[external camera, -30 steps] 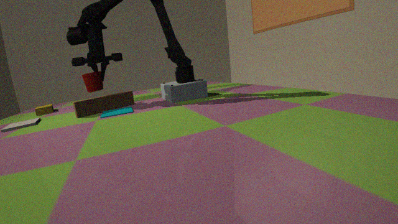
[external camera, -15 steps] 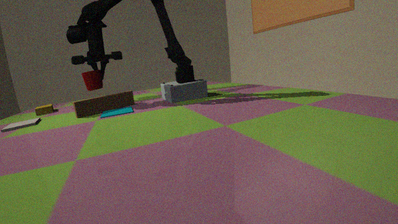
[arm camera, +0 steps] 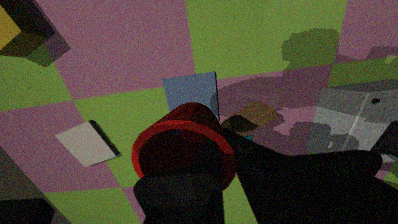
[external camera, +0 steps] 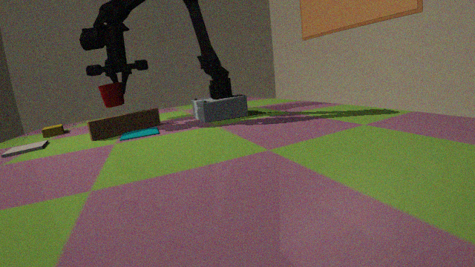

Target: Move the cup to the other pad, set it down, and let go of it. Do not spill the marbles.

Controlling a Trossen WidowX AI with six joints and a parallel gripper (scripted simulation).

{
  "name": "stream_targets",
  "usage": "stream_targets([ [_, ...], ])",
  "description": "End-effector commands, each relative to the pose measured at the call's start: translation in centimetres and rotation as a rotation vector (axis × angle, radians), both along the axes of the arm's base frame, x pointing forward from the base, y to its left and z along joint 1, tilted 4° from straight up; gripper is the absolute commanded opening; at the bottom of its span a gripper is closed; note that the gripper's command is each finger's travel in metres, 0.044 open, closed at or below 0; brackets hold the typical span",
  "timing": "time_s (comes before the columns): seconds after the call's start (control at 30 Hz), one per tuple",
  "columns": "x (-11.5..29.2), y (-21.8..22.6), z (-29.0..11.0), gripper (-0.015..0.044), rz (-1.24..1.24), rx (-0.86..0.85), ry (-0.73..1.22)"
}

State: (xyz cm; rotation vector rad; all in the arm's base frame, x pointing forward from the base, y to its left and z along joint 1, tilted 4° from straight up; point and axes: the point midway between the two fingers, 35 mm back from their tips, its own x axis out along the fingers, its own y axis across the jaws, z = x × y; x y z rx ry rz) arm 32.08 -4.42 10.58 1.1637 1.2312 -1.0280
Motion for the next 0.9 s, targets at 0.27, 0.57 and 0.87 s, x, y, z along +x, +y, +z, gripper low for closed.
stream_targets([
  [0.27,-1.8,2.6,0.0,0.0,-0.001,0.006,0.005],
  [0.57,-3.1,4.5,0.1,0.0,-0.001,0.008,0.006],
  [0.87,-4.3,6.3,0.2,0.0,-0.001,0.01,0.007],
])
